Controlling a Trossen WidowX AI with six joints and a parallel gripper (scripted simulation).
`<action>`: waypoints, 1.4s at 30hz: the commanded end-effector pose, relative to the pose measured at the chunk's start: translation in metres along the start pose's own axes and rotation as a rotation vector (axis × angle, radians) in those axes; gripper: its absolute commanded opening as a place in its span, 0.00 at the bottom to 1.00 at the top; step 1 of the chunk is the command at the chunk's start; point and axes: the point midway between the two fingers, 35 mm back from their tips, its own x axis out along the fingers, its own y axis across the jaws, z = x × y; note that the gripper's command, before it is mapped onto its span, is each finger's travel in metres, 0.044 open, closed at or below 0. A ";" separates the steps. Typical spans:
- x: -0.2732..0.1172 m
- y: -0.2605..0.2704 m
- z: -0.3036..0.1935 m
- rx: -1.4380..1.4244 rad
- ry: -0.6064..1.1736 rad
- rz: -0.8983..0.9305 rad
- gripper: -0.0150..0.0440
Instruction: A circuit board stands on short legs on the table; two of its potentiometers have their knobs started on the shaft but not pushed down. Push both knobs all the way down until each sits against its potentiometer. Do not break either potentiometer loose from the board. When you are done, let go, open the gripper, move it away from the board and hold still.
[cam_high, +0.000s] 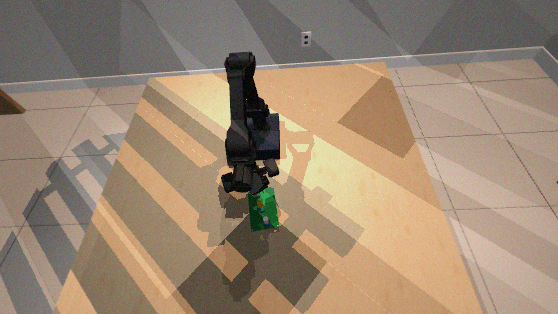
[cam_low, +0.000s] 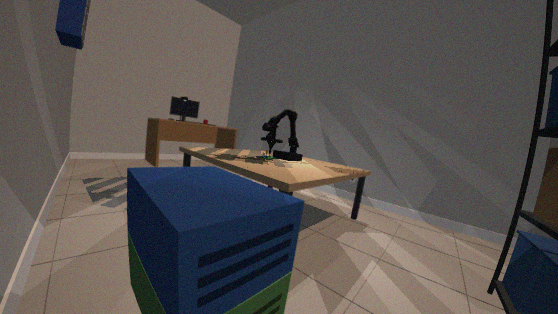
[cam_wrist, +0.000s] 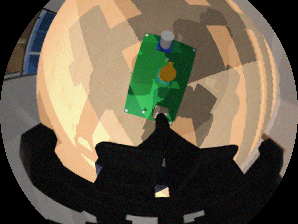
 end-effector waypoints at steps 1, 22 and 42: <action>0.002 -0.001 0.001 -0.003 0.000 -0.003 0.25; 0.010 -0.001 0.001 -0.003 0.000 -0.003 0.25; 0.014 -0.001 0.001 -0.003 0.000 -0.003 0.25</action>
